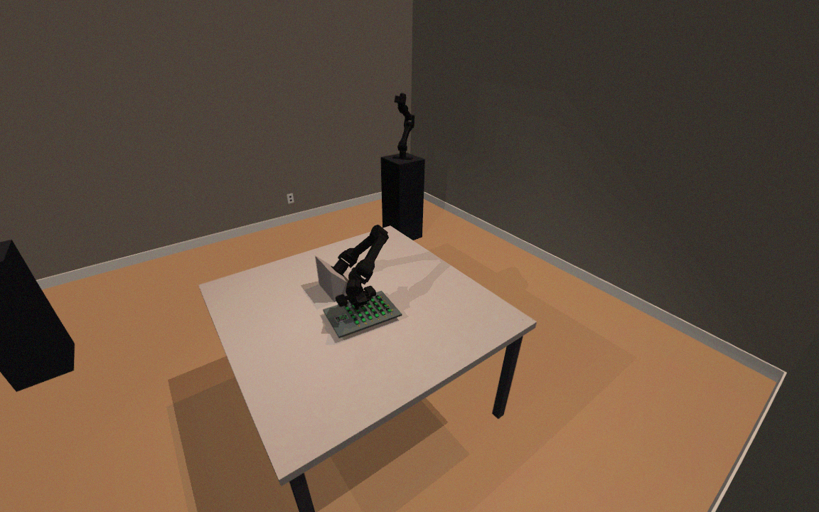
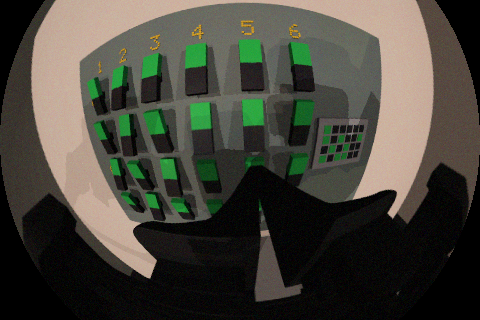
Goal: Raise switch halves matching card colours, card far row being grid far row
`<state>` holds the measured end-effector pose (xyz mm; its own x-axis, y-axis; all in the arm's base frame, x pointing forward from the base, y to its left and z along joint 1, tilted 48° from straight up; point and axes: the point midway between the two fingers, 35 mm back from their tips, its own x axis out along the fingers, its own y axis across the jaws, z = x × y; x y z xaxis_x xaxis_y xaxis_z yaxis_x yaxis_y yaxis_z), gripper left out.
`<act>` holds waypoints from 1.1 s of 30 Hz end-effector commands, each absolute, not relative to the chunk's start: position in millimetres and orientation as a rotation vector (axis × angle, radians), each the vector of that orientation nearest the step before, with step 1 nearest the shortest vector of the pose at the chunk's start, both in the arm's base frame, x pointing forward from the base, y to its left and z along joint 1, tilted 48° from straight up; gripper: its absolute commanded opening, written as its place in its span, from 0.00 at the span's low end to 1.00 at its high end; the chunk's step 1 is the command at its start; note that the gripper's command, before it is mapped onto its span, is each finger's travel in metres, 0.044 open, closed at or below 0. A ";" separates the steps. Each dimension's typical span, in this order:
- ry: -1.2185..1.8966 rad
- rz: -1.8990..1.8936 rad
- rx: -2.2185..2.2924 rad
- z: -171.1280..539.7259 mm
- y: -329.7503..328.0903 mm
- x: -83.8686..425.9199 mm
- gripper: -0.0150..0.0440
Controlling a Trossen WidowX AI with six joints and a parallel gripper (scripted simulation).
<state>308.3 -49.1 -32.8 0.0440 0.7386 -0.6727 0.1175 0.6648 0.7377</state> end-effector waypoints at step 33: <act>1.474 0.550 0.759 -36.1 -45.1 309.0 0.25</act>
